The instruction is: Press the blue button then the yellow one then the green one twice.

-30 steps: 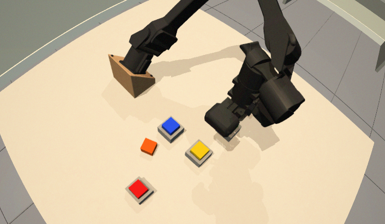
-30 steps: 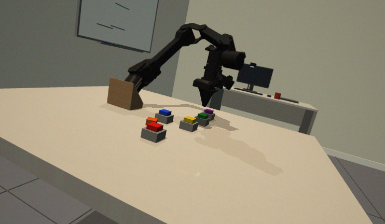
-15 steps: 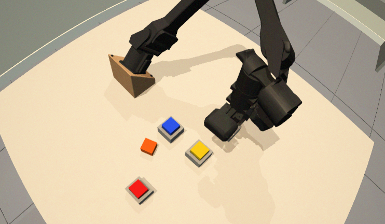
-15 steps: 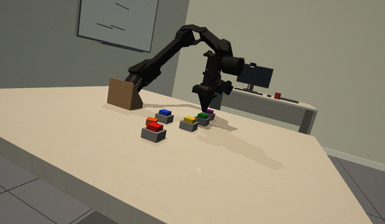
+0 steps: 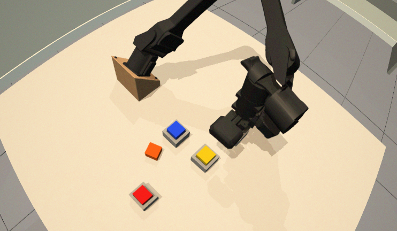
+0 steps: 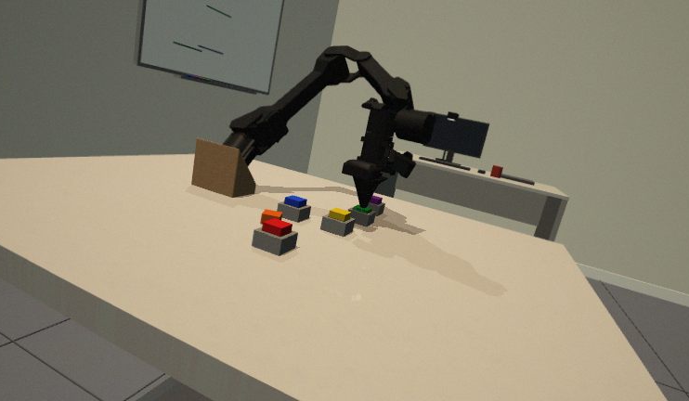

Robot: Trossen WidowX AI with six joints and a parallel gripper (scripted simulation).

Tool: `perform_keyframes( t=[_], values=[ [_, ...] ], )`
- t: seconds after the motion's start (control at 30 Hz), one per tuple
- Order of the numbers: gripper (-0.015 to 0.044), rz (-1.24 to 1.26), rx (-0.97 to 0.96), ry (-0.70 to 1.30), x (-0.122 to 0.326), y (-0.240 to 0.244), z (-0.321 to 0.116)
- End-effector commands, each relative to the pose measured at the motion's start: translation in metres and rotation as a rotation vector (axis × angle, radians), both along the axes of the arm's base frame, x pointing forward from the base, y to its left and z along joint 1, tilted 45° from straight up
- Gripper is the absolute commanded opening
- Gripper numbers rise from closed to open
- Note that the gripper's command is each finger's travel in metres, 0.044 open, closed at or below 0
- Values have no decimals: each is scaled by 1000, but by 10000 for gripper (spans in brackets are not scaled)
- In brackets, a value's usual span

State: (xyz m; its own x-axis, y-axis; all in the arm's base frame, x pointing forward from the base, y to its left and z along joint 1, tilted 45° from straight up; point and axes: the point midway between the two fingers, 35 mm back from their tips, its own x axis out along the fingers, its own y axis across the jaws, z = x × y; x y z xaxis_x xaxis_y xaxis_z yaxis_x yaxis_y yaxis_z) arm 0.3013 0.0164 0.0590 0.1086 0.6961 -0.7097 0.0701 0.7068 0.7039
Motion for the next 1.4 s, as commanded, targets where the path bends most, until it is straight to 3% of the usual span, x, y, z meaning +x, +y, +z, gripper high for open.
perform_keyframes(
  t=[0.0, 0.37, 0.53, 1.37],
  values=[
    [20, -5, 5, 5, 0, 1, -1],
    [20, -5, 5, 5, 0, 1, -1],
    [20, -5, 4, 6, -4, -22, 23],
    [20, -5, 5, 5, 0, 0, 1]
  ],
)
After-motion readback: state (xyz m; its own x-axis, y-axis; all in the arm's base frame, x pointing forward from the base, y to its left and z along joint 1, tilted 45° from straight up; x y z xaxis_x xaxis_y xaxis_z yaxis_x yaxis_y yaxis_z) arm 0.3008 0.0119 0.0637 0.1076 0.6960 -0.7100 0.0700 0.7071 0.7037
